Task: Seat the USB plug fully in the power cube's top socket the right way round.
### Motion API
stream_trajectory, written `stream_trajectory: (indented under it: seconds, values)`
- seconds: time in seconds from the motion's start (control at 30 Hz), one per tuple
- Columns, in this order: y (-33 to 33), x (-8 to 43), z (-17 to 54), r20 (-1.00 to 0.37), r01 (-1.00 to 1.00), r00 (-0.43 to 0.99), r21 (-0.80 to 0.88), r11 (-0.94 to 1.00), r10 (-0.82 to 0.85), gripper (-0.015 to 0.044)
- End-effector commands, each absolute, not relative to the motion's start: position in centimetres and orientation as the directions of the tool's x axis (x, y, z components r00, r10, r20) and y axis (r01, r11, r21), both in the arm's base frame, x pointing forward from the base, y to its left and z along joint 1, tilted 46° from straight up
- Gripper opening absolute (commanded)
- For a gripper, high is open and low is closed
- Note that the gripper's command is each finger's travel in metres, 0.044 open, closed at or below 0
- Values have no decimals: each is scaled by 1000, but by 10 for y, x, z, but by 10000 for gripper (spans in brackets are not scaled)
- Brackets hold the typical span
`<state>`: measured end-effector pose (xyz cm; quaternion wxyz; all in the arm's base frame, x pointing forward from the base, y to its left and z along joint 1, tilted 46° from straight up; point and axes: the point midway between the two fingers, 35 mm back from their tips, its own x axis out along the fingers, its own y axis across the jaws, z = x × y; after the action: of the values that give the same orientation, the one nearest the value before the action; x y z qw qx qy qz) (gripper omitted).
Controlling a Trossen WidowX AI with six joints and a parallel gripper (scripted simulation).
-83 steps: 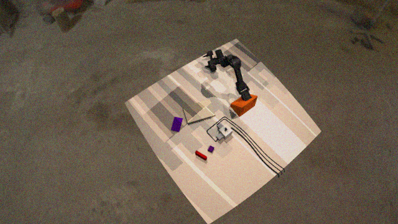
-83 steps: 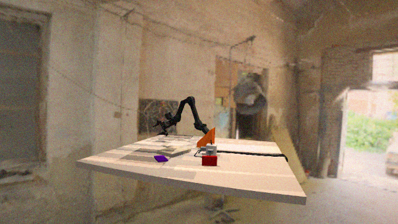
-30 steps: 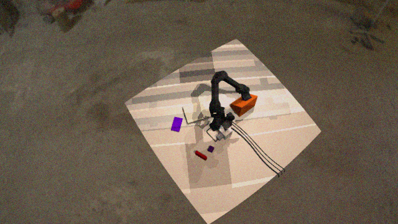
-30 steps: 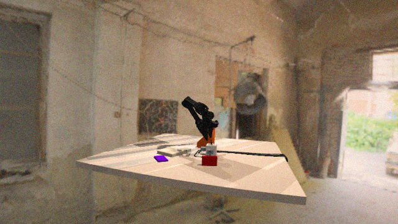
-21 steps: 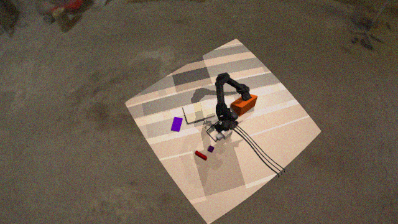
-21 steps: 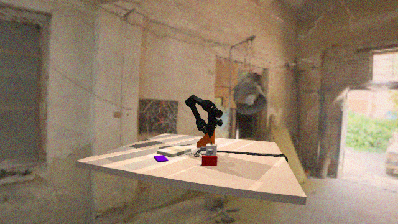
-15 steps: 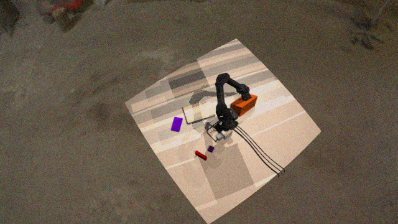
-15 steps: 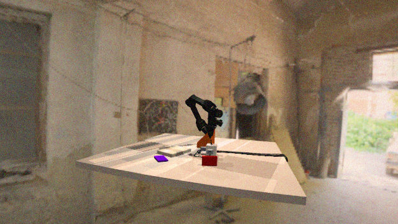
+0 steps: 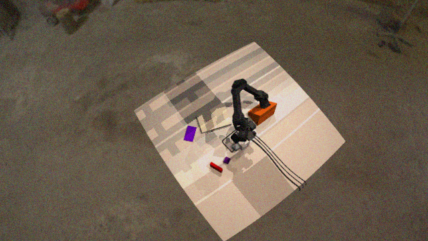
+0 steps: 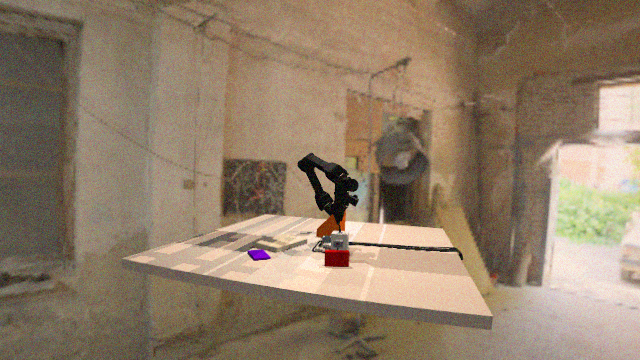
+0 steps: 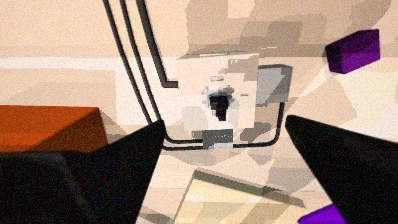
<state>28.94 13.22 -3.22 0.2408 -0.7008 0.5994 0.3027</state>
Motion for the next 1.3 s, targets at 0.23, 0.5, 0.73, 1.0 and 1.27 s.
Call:
stream_trajectory:
  seconds: [0.23, 0.5, 0.73, 1.0, 1.27]
  values:
    - [122, 291, -41, -709, -986, 98, 29, -167, -698, 440]
    - [119, 291, -43, -709, -986, 98, 28, -167, -698, 440]
    - [121, 291, -42, -712, -986, 96, 27, -164, -696, 282]
    - [121, 291, -42, -712, -986, 96, 27, -164, -696, 73]
    - [121, 291, -42, -712, -986, 96, 27, -164, -696, 0]
